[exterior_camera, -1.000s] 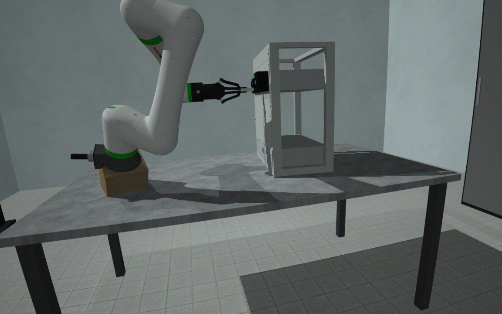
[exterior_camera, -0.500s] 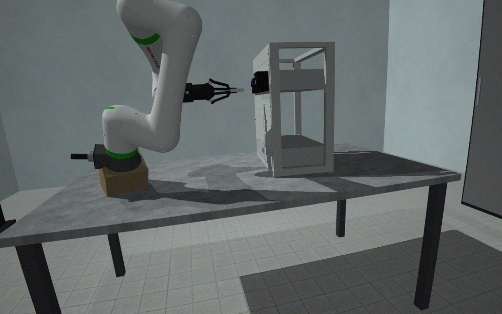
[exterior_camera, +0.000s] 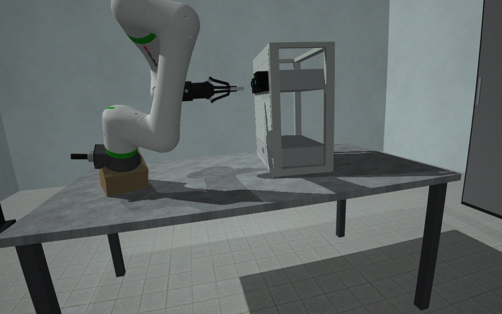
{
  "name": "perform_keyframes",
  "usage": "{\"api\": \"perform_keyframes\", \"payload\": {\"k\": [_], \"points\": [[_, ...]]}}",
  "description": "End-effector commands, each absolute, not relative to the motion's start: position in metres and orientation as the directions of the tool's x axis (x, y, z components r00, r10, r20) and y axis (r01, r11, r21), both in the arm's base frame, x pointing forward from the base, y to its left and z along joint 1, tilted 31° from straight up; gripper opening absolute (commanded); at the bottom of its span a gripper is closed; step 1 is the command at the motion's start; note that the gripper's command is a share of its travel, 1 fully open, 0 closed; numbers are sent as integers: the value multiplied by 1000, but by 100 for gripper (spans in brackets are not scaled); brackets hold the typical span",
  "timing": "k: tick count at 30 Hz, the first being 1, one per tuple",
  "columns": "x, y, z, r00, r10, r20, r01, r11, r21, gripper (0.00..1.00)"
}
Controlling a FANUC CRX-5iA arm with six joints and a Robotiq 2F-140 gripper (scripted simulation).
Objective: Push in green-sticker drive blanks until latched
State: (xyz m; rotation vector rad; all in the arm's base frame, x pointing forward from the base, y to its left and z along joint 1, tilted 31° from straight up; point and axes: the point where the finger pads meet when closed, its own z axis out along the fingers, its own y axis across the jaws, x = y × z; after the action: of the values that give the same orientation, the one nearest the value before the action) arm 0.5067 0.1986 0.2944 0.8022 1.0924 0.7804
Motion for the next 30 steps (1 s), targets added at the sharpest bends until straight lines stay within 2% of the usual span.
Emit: {"api": "perform_keyframes", "payload": {"k": [1,19,30], "points": [[500,185,308,267,855,-445,-143,492,859,0],[481,138,351,267,855,-445,-143,492,859,0],[493,135,355,267,855,-445,-143,492,859,0]]}}
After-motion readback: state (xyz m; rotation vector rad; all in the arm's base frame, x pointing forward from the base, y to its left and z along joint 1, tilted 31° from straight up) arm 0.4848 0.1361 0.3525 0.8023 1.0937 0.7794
